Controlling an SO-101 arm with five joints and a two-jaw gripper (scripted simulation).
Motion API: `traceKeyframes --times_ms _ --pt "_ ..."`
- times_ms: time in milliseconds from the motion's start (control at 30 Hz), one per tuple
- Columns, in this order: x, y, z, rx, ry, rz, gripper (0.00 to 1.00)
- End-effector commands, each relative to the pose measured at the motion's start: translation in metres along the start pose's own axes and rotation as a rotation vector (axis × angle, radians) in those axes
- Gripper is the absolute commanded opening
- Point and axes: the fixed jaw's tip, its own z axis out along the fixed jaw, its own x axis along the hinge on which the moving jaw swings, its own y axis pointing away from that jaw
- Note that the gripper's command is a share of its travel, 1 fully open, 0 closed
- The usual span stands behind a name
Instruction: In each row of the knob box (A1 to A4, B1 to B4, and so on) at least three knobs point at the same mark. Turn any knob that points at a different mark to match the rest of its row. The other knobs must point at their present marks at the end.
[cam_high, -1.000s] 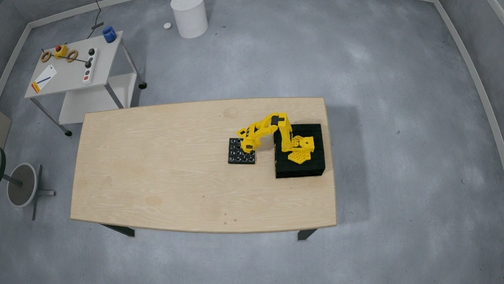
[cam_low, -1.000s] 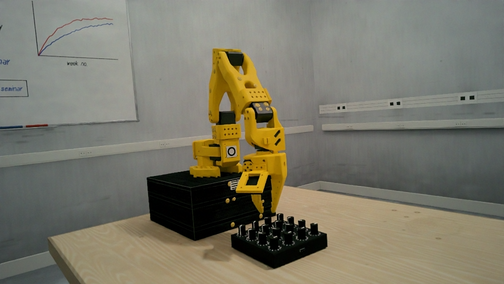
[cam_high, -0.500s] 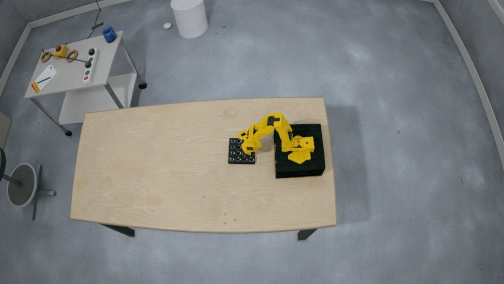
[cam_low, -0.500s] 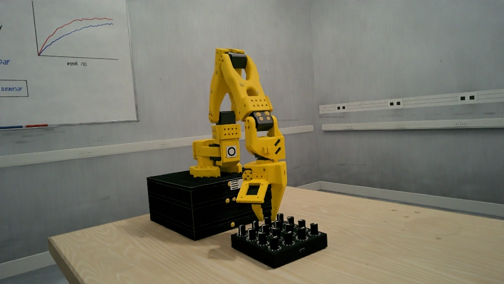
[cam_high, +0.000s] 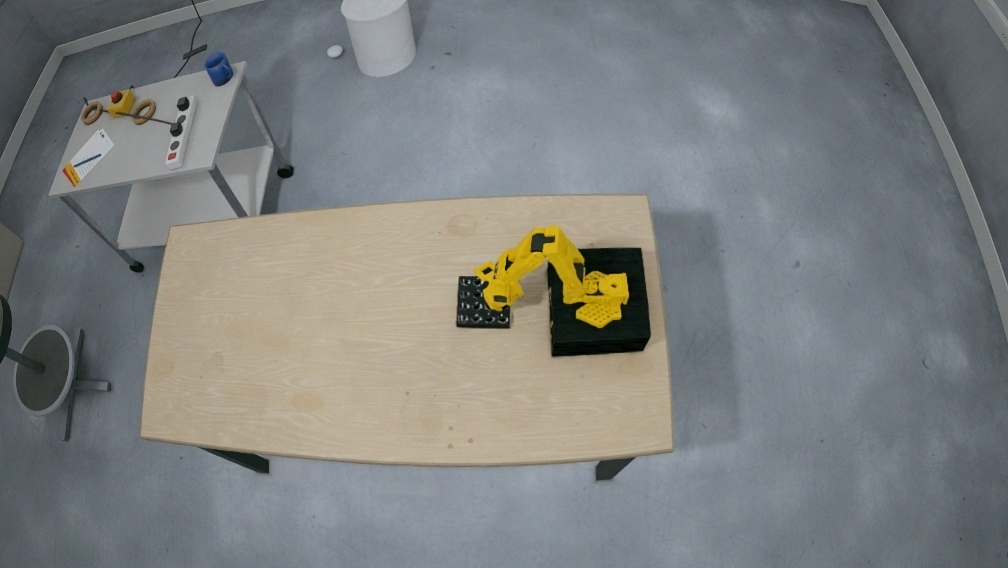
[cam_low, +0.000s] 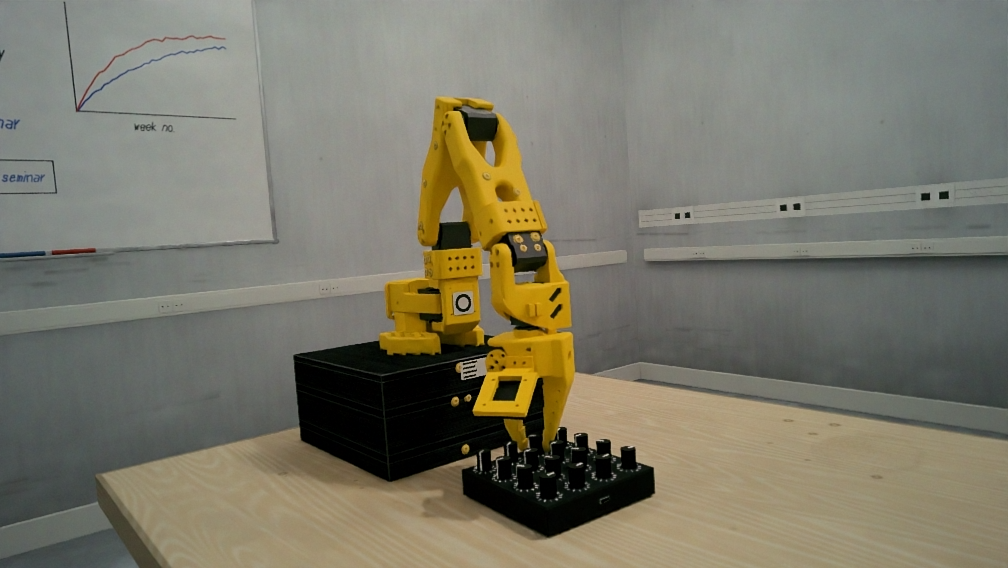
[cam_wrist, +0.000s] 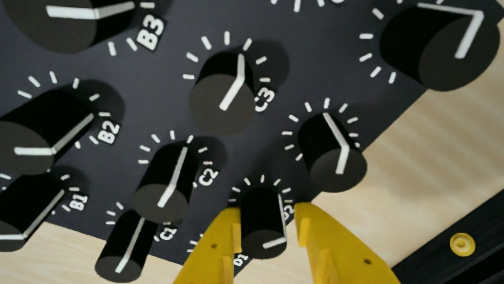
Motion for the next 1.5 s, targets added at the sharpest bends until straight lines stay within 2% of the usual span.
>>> traceKeyframes --times_ms 0,1467 --pt "0.0007 0.0003 0.0020 0.003 0.002 0.004 0.10" --pt "-0.0002 -0.0007 0.0000 0.003 0.002 0.004 0.10"
